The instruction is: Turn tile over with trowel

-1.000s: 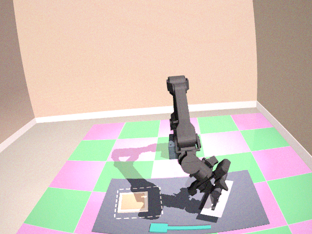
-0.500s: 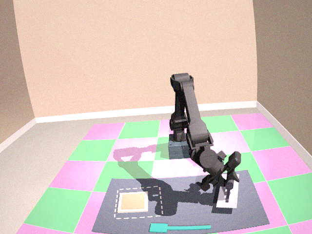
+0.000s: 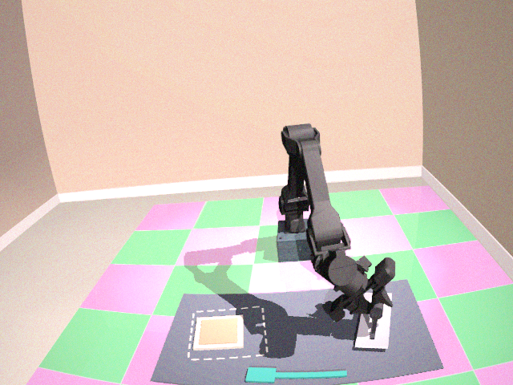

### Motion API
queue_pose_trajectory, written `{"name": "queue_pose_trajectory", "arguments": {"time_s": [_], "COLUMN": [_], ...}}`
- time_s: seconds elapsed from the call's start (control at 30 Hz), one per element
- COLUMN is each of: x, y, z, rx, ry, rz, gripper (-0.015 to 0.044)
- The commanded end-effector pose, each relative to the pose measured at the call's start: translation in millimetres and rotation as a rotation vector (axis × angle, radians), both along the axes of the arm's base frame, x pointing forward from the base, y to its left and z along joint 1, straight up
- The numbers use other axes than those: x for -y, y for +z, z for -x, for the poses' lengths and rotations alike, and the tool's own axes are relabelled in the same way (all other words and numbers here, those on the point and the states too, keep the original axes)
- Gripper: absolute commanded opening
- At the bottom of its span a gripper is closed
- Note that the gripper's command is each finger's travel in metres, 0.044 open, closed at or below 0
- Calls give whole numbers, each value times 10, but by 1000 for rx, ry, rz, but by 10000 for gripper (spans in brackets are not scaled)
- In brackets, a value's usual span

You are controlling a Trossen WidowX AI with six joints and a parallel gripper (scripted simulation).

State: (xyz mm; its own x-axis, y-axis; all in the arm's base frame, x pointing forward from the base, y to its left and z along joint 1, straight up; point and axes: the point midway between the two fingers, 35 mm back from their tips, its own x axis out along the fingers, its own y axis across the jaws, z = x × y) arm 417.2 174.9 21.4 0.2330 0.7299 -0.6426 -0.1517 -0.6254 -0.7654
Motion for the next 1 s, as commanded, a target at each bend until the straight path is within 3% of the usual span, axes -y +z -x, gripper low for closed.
{"name": "queue_pose_trajectory", "arguments": {"time_s": [0.0,0.17,0.57,0.97], "x": [-12,-10,-10,117], "y": [-46,-100,-100,0], "z": [-2,-3,-3,24], "rx": [6,6,6,5], "ry": [8,8,8,7], "rz": [-12,-12,-12,-8], "gripper": [0,0,300,300]}}
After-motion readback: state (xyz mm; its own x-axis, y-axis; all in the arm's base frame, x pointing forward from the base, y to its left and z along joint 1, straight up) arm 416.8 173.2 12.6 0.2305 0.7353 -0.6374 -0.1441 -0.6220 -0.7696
